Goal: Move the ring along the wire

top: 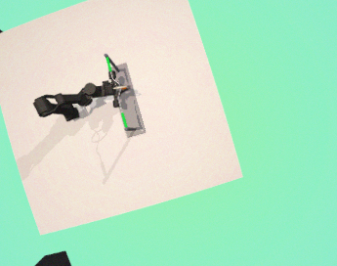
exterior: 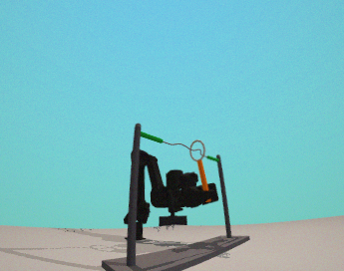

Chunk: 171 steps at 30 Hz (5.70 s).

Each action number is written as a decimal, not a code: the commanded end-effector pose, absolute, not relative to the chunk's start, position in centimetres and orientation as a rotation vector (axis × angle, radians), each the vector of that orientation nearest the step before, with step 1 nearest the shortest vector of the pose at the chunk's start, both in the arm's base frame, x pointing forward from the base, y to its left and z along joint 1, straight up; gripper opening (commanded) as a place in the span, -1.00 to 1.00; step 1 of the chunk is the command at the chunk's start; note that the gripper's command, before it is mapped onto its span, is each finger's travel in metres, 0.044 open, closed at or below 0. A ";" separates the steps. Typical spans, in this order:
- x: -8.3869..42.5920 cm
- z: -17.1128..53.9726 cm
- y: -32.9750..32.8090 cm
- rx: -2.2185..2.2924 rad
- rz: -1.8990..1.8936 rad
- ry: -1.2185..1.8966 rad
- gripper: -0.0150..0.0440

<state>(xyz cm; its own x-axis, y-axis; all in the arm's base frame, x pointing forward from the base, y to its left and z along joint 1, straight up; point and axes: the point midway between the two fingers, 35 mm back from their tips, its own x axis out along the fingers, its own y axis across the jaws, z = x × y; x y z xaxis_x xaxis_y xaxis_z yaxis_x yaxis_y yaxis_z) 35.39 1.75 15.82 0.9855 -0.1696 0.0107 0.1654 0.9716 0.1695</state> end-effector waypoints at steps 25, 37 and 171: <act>32.9 16.5 1.0 -0.041 0.434 0.151 -1.00; 32.6 16.4 0.9 -0.127 0.521 0.128 -1.00; 30.0 14.3 10.4 0.012 -0.008 0.126 0.05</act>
